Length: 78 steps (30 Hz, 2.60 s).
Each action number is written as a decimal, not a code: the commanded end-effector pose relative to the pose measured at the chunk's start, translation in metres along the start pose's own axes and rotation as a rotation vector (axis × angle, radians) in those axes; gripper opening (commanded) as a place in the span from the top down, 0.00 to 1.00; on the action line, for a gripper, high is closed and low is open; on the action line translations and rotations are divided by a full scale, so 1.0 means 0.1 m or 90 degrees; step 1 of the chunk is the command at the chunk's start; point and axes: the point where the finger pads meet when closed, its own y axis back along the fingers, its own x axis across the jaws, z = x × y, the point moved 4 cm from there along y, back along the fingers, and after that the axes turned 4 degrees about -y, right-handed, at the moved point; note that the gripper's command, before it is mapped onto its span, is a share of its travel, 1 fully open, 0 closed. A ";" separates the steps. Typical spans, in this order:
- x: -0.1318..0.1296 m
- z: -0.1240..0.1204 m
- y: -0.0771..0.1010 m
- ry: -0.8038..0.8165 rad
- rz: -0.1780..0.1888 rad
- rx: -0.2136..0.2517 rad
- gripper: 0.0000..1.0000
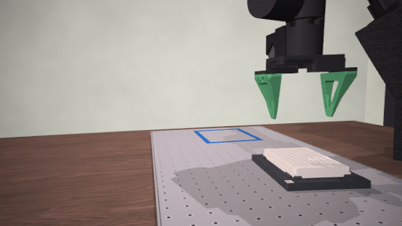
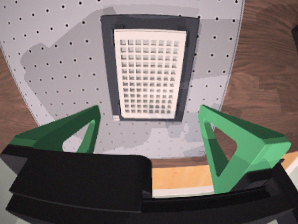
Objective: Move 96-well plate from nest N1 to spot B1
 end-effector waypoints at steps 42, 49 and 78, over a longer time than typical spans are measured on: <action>0.02 0.01 -0.53 -0.018 0.003 0.000 0.00; -0.01 -0.02 -0.59 -0.009 0.004 0.003 0.00; 0.02 -0.01 -0.77 -0.017 0.006 0.003 1.00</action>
